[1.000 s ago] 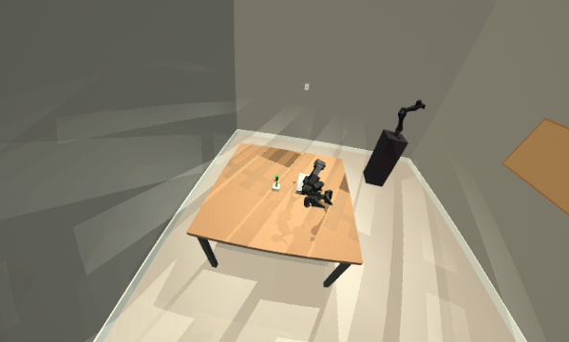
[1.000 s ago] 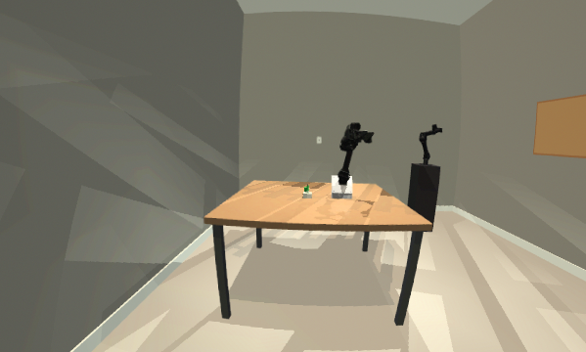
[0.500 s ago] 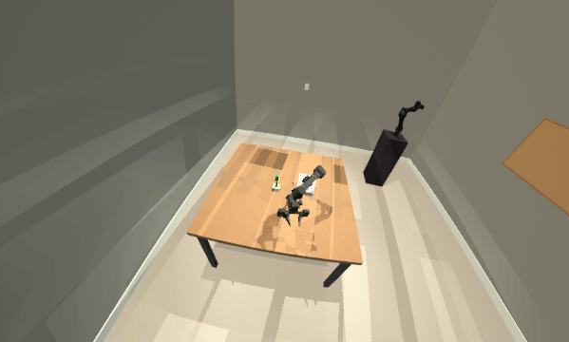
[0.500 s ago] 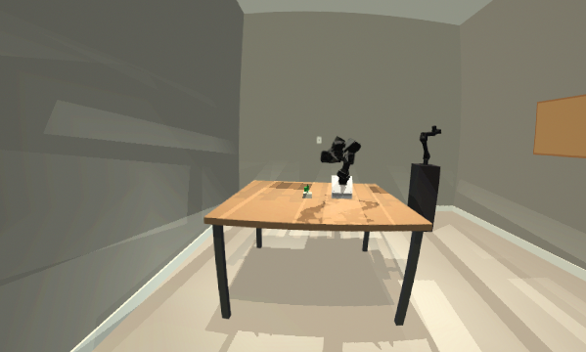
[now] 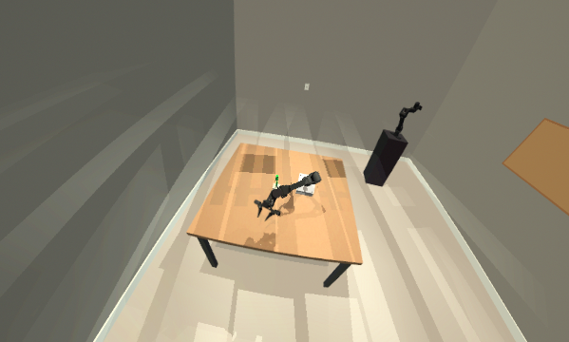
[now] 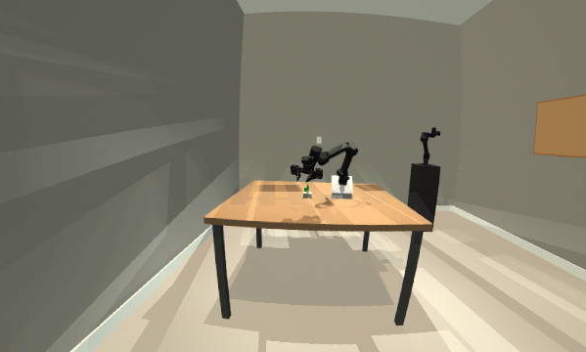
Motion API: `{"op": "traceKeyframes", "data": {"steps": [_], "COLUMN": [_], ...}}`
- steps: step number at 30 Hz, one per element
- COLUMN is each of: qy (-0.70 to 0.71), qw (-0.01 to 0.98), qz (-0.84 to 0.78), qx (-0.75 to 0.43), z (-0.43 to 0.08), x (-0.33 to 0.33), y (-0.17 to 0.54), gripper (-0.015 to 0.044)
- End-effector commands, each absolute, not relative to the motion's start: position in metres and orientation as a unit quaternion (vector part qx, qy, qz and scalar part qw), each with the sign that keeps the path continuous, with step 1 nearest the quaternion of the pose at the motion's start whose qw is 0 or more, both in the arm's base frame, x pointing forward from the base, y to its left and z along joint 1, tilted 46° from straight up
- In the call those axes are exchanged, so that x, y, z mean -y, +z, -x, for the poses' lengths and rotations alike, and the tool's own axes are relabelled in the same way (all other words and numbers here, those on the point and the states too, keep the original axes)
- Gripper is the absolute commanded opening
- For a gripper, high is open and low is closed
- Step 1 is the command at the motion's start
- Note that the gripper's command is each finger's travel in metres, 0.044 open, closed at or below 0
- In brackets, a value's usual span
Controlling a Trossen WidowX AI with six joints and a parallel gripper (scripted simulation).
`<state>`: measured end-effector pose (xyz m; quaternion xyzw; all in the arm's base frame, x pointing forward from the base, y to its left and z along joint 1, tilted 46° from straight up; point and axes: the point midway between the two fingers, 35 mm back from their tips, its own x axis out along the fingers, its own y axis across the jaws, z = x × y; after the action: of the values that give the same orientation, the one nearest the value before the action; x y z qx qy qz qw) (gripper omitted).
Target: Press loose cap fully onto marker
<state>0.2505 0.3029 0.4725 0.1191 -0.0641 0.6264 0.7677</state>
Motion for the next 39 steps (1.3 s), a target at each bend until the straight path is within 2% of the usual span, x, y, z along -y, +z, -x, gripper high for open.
{"op": "traceKeyframes", "data": {"steps": [1,13,23,31,39], "qy": [0.582,0.459,0.329,0.228,0.143], "qw": [0.806,0.87,0.867,0.803,0.674], "qz": [-0.112,-0.106,-0.129,-0.199,-0.32], "qx": [-0.001,-0.148,-0.351,-0.513,-0.65], "z": [-0.3,-0.384,-0.433,-0.419,-0.354], "x": [-0.292,-0.236,-0.139,-0.05,0.026], "y": [0.43,0.327,0.19,0.085,0.004], "gripper": [0.0246,0.0246,0.0246,0.0246,0.0246]}}
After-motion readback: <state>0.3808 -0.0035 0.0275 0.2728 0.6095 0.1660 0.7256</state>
